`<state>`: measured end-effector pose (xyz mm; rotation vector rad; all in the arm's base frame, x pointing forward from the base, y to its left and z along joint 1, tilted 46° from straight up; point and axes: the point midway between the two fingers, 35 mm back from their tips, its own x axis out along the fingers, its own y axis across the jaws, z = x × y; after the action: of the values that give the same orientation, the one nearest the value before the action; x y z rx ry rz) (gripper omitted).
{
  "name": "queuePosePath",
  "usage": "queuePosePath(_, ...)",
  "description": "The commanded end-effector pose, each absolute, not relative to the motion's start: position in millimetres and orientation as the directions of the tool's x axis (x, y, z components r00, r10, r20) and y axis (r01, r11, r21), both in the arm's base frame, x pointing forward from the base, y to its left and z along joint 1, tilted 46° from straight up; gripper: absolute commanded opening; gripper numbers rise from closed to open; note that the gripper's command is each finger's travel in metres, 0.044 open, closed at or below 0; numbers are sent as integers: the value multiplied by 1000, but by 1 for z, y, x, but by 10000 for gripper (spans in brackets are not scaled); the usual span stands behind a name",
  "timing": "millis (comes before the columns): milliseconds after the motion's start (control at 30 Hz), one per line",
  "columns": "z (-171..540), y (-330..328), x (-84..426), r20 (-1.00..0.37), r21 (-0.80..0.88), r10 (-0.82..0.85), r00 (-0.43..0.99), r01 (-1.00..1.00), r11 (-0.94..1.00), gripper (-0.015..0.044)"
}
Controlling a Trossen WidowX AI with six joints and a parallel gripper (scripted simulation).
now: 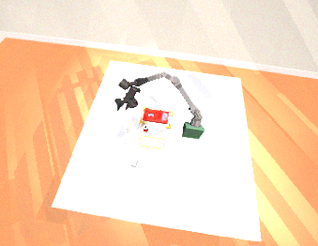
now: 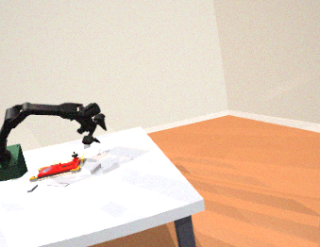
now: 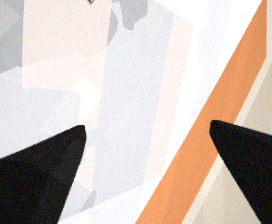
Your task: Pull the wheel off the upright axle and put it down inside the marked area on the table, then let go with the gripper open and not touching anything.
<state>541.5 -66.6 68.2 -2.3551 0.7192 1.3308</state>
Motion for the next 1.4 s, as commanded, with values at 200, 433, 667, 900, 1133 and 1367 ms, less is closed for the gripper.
queuePosePath(200,56,-57,529,-881,-148,-281,381,-787,-599,300)
queuePosePath(433,43,-46,513,-896,-245,-312,315,-939,-243,300)
queuePosePath(667,31,-35,495,-903,-316,-347,251,-938,144,300)
queuePosePath(900,21,-26,478,-902,-377,-386,191,-784,493,300)
queuePosePath(1133,13,-18,460,-893,-435,-429,135,-504,746,300)
queuePosePath(1367,6,-11,442,-876,-481,-474,85,-146,864,300)
